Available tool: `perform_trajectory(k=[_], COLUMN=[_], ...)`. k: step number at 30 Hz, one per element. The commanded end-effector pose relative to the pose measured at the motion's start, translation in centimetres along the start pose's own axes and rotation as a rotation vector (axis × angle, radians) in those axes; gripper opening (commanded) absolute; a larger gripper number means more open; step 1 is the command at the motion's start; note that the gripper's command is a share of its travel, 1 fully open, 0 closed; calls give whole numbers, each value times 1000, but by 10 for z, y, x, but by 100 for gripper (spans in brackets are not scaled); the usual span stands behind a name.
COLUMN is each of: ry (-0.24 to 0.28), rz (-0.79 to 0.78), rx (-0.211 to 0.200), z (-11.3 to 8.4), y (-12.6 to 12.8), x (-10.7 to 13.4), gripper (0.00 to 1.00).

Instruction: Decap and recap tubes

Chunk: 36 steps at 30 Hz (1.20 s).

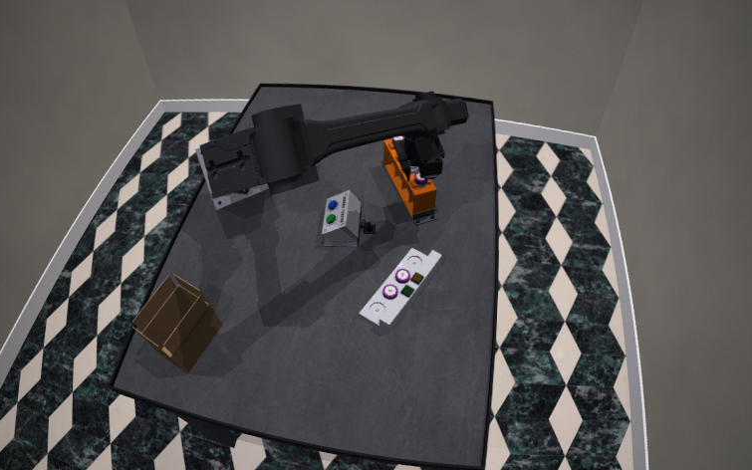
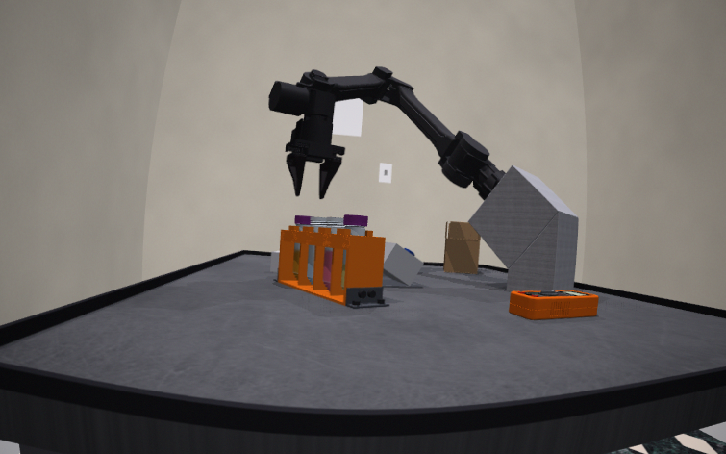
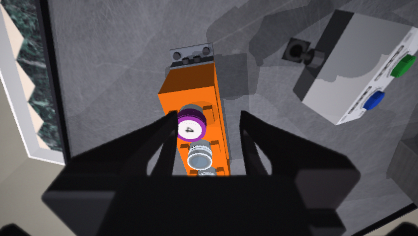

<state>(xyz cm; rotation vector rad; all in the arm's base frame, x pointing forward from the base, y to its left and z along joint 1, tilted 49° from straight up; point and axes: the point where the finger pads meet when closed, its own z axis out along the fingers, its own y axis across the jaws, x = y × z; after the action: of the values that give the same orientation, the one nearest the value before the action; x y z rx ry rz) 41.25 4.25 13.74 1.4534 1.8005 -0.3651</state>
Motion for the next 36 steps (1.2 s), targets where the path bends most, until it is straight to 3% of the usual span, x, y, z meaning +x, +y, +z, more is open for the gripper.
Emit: perform_trajectory(k=[1, 5, 6, 8, 9, 15, 17, 29, 31, 32, 36], ry=[0, 1, -8, -8, -3, 0, -9, -6, -7, -1, -6], rz=[53, 53, 77, 77, 100, 60, 43, 43, 44, 58, 49], rx=[-2, -2, 24, 24, 4, 6, 34, 35, 34, 7, 28], z=[-5, -5, 7, 7, -2, 1, 20, 49, 49, 37, 48], y=[22, 34, 31, 31, 35, 28, 18, 16, 16, 27, 18], x=[25, 49, 37, 37, 28, 42, 43, 43, 43, 42, 41], gripper=[49, 49, 49, 49, 49, 49, 49, 49, 49, 49, 49])
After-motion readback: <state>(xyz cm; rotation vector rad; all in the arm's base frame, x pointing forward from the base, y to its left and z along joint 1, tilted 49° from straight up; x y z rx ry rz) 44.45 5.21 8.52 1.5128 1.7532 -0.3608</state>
